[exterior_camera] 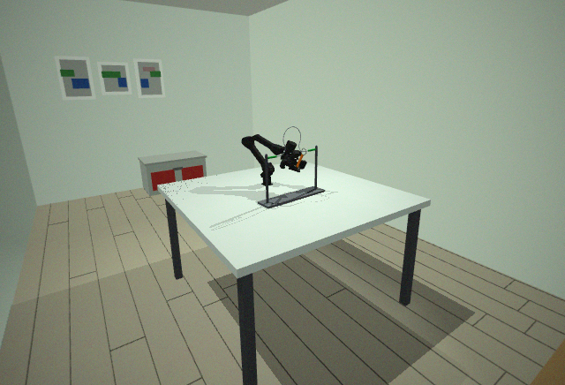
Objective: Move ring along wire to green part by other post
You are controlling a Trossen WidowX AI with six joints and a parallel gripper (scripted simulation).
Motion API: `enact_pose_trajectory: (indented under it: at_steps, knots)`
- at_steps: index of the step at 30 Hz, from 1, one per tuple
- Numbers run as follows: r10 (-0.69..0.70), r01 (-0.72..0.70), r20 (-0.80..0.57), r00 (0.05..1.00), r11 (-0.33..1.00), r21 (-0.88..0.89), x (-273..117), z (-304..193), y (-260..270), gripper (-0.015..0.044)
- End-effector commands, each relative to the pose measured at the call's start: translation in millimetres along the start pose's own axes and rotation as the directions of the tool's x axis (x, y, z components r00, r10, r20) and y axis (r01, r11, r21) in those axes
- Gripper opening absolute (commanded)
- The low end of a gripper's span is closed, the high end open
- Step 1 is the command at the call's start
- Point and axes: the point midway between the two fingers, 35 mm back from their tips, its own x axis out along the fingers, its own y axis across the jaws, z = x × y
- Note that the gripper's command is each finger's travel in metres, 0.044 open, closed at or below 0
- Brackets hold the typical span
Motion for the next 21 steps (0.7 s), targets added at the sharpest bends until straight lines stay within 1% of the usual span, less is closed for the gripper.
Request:
enact_pose_trajectory:
  at_steps: [1, 10, 21]
  knots:
    - [0.014, -0.013, -0.006, 1.000, 0.999, 0.044, -1.3, 0.8, 8.5, -0.0150]
    - [0.037, -0.036, -0.010, 0.999, 0.995, 0.095, -3.8, 2.1, 23.7, -0.0150]
    - [0.047, -0.045, -0.011, 0.999, 0.992, 0.115, -6.2, 3.7, 37.8, -0.0150]
